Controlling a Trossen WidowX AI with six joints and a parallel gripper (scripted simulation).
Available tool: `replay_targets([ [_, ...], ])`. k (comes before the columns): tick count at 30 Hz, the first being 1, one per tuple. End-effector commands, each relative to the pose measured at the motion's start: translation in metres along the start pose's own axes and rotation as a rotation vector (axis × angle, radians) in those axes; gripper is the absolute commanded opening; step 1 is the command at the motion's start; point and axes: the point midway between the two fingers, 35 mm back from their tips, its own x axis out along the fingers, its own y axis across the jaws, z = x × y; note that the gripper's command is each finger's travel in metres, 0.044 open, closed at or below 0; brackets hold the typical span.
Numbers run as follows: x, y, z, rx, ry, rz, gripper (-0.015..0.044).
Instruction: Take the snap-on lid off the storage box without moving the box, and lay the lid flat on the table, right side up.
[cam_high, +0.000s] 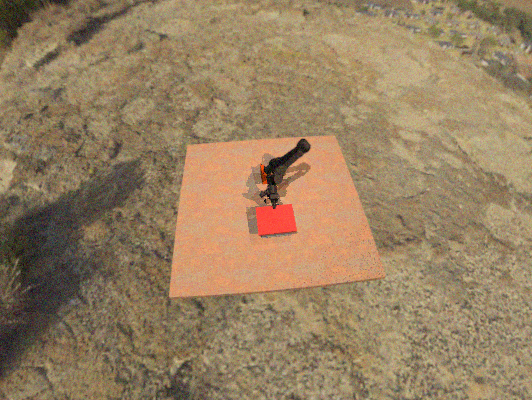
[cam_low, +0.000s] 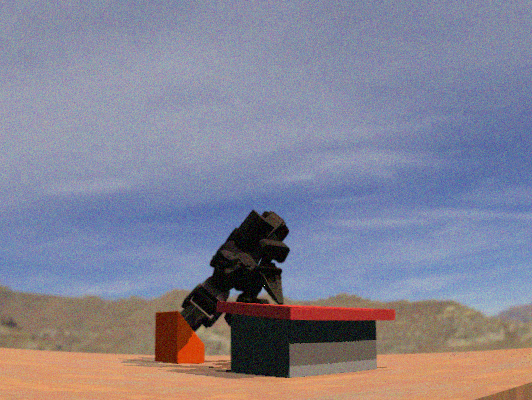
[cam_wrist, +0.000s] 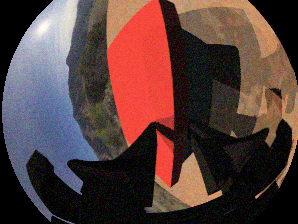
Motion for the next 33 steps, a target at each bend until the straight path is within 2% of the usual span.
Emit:
replay_targets([
  [1, 0.001, 0.0, 0.0, 0.004, -0.001, -0.001, 0.0],
  [33, -0.02, 0.037, 0.0, 0.002, -0.004, 0.004, 0.0],
])
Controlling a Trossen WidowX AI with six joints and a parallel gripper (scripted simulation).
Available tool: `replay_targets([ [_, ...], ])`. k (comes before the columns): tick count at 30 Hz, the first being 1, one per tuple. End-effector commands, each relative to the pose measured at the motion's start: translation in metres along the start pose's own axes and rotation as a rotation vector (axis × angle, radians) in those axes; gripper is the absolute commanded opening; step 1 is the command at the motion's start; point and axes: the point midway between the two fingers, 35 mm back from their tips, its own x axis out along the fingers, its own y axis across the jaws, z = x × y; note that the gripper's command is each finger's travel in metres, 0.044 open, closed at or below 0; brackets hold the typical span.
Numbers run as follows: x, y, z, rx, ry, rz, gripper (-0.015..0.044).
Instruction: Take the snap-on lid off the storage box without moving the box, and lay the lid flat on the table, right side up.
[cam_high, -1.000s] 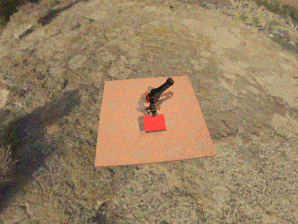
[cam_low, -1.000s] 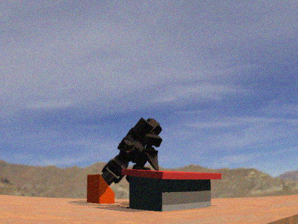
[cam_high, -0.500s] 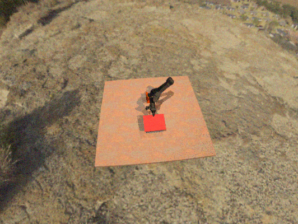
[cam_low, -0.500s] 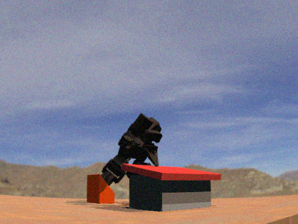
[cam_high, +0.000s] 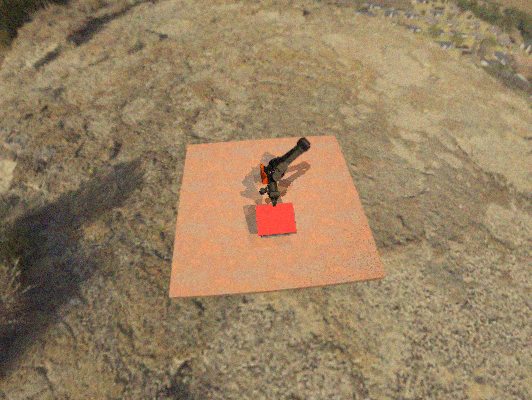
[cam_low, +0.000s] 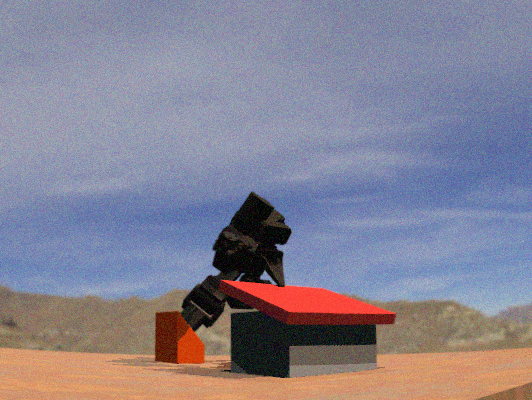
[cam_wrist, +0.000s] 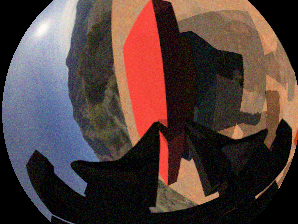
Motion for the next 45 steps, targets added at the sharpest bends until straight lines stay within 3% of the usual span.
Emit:
replay_targets([
  [1, -0.004, 0.008, -0.001, -0.007, 0.001, 0.008, 0.0],
  [45, -0.014, 0.075, -0.001, -0.008, 0.001, 0.009, 0.0],
])
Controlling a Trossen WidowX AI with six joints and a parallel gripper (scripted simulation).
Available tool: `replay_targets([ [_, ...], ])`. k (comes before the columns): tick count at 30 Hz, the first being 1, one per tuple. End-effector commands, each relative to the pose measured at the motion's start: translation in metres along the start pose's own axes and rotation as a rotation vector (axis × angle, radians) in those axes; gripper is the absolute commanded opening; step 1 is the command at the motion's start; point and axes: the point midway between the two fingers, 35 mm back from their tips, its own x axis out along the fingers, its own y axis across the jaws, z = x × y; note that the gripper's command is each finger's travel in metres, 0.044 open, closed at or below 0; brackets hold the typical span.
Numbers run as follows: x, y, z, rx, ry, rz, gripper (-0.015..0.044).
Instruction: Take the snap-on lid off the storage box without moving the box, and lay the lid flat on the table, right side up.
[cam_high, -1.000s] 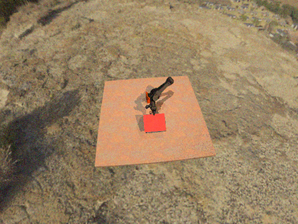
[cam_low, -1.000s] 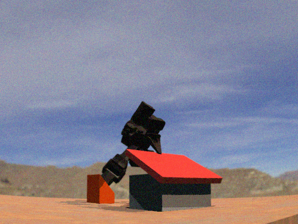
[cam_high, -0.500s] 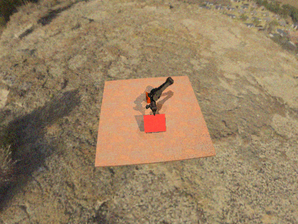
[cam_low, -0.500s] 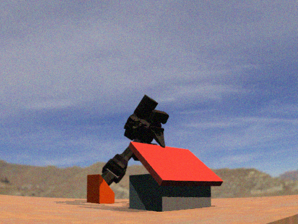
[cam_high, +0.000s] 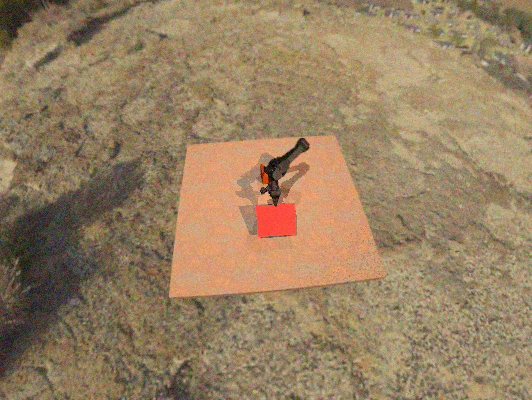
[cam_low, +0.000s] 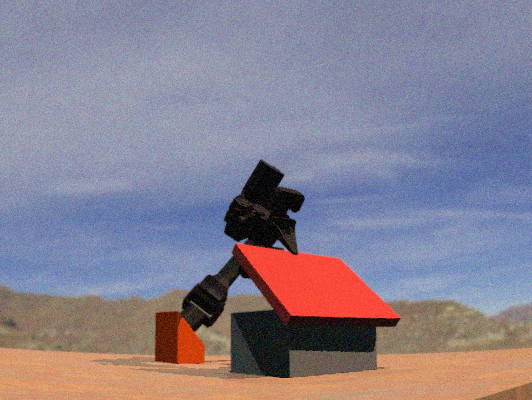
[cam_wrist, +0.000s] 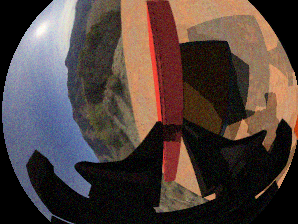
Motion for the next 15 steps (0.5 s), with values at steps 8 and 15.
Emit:
replay_targets([
  [8, -0.012, 0.016, 0.001, -0.009, -0.003, 0.014, 0.0],
  [15, -0.018, 0.023, 0.001, -0.009, -0.003, 0.014, 0.0],
])
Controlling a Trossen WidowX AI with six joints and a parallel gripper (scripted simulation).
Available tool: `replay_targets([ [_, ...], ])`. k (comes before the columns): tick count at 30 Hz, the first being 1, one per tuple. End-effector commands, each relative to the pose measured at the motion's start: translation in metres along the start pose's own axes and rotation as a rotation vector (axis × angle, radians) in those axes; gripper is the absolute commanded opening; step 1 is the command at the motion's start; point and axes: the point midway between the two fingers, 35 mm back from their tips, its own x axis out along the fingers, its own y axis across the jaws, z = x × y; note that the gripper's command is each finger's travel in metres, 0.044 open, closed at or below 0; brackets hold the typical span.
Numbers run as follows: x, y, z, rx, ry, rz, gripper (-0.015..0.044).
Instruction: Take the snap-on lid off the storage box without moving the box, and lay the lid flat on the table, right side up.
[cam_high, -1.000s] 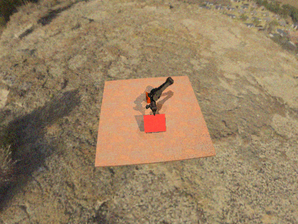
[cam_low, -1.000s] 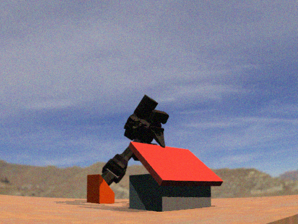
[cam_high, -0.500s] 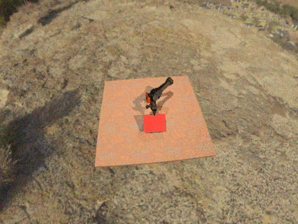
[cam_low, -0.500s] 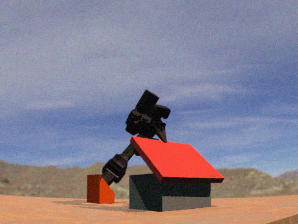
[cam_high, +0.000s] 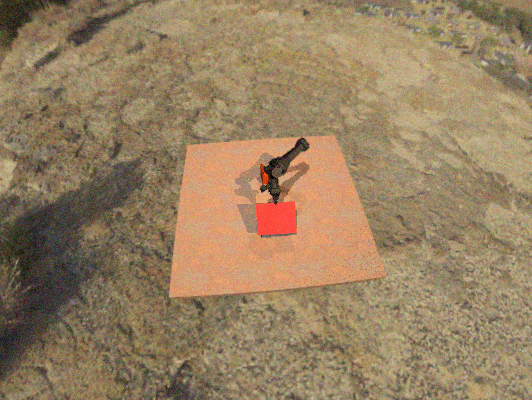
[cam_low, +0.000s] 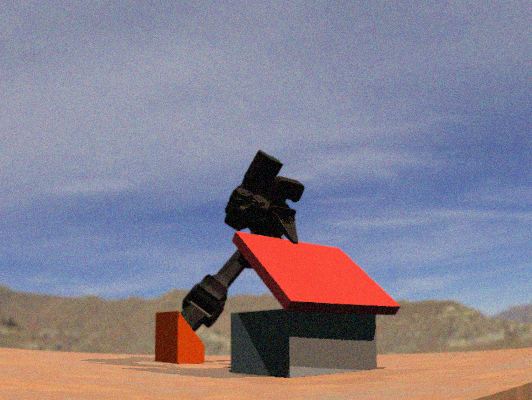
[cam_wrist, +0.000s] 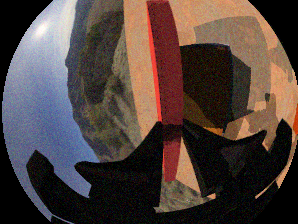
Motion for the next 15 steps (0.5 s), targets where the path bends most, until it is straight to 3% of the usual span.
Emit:
replay_targets([
  [1, -0.006, 0.009, 0.001, -0.009, -0.002, 0.013, 0.0],
  [15, -0.018, 0.022, 0.001, -0.009, -0.003, 0.013, 0.0],
])
